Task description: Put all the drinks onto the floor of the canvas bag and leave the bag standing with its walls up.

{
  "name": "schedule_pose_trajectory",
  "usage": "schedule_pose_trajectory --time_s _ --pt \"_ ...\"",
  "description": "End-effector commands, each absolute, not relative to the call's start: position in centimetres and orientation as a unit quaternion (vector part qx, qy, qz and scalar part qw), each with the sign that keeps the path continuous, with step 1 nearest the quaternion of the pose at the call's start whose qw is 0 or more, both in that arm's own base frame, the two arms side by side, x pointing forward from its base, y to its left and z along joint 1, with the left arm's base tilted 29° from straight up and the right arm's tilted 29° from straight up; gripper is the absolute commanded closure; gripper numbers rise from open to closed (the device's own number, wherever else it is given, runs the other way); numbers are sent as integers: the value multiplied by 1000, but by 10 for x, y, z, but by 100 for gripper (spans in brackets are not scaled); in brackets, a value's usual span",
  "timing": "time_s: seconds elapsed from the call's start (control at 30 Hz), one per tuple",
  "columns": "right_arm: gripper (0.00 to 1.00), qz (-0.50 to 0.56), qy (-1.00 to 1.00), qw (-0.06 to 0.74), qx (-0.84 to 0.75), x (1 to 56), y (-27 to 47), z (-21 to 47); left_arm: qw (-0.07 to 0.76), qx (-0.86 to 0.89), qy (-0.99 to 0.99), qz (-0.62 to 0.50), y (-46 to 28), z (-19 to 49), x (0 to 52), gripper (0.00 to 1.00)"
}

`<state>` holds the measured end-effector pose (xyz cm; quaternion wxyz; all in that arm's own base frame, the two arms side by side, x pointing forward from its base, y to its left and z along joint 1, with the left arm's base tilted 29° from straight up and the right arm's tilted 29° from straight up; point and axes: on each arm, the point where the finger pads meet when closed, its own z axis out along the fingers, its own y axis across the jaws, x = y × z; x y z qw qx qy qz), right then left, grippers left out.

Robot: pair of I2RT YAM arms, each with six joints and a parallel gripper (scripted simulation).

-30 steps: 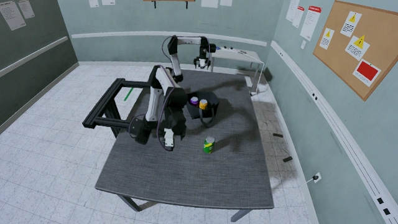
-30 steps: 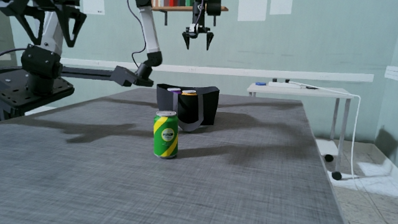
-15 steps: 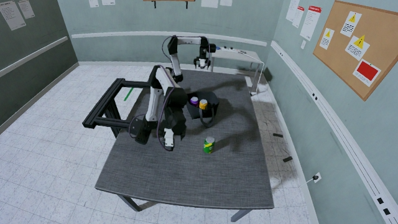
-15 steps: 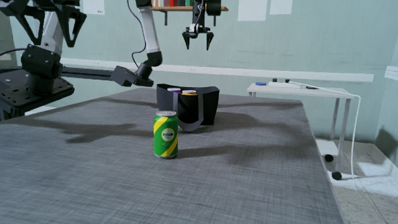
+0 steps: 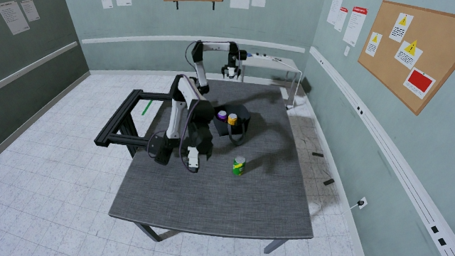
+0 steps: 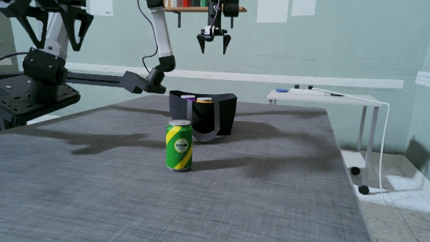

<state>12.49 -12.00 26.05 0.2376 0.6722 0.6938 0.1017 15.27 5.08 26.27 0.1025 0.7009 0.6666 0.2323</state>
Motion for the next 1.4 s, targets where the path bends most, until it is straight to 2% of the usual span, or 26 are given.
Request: schedule_pose_trajectory --time_s 0.0,0.97,1.0,1.37 --pt "14 101 696 244 667 123 -116 264 106 691 672 243 53 272 154 0" --pt "14 104 697 244 666 125 -116 264 106 692 671 243 53 272 154 0" --pt "14 104 697 244 666 125 -116 264 106 692 671 243 53 272 154 16" --pt "14 104 697 244 666 125 -116 264 106 692 671 243 53 272 154 16"
